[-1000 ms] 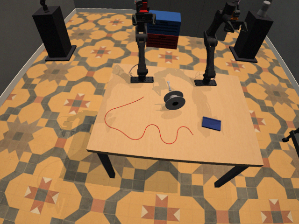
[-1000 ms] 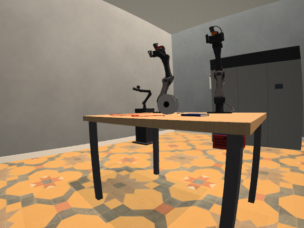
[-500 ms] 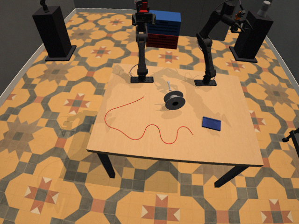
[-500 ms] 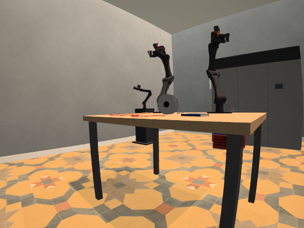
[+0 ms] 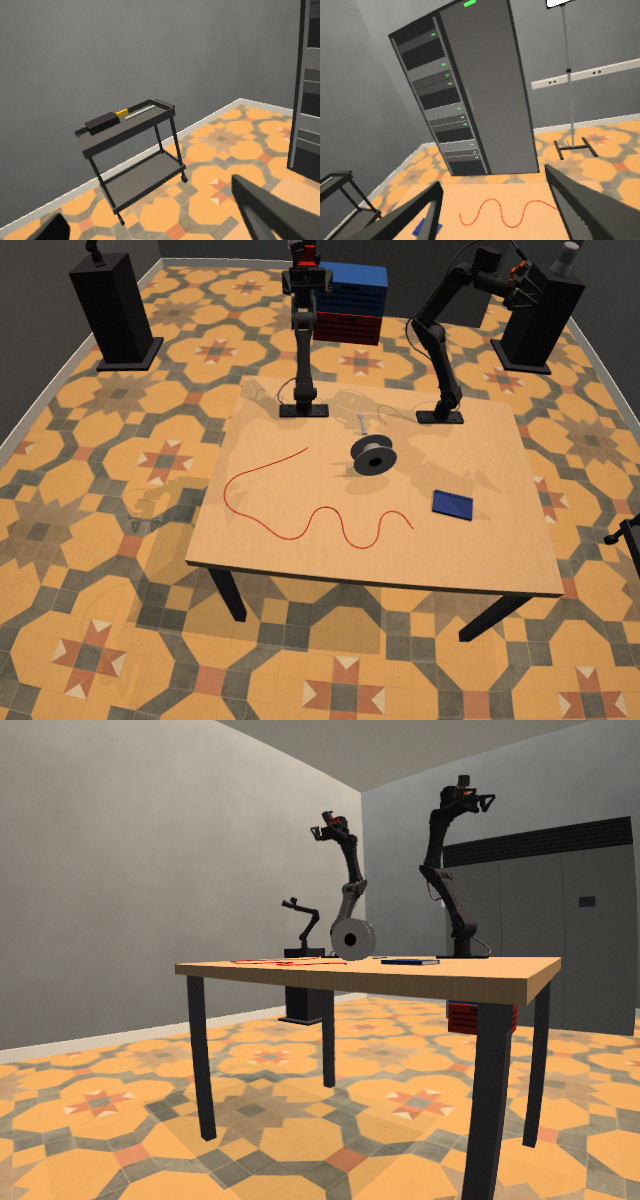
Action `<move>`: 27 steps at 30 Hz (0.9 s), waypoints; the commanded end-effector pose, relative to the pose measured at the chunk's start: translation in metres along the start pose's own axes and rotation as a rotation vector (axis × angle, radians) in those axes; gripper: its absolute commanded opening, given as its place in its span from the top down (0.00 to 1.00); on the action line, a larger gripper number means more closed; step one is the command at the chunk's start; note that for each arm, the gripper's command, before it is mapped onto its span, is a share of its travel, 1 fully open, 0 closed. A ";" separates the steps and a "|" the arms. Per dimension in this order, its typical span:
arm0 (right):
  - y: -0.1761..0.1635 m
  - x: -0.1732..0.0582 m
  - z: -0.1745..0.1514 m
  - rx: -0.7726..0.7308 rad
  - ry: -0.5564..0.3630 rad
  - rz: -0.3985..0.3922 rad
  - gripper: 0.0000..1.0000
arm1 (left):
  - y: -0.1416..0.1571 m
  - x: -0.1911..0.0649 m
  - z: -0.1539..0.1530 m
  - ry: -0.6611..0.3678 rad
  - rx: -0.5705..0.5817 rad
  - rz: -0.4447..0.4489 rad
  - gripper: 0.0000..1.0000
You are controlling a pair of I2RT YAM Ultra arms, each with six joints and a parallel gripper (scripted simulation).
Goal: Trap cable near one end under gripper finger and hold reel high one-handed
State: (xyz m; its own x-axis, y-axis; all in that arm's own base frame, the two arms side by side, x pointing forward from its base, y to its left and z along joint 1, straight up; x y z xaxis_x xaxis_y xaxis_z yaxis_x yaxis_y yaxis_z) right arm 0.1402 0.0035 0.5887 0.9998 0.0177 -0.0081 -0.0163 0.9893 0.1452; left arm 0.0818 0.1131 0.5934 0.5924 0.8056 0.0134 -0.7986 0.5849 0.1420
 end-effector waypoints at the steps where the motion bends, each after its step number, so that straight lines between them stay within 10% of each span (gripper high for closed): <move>1: -0.002 -0.012 0.008 -0.013 -0.035 -0.015 0.00 | 0.012 -0.008 0.001 0.010 -0.009 0.092 0.00; 27: -0.004 -0.012 0.008 -0.014 -0.037 -0.031 0.00 | 0.058 -0.022 -0.006 0.060 -0.003 0.454 0.00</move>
State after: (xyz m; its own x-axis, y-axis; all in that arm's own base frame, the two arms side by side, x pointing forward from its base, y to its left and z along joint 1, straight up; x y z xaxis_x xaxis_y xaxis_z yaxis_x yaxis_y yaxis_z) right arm 0.1402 0.0016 0.5887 1.0000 0.0039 -0.0081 -0.0027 0.9894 0.1452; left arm 0.0267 0.1371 0.5934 0.1982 0.9801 0.0134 -0.9706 0.1944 0.1420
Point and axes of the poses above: on each arm, the point where the finger pads meet when closed, its own x axis out along the fingers, its own y axis across the jaws, z = x × y, the point moved 2 cm from there along -x, back along the fingers, and after that the axes turned 8 degrees about x, right-handed, at the moved point
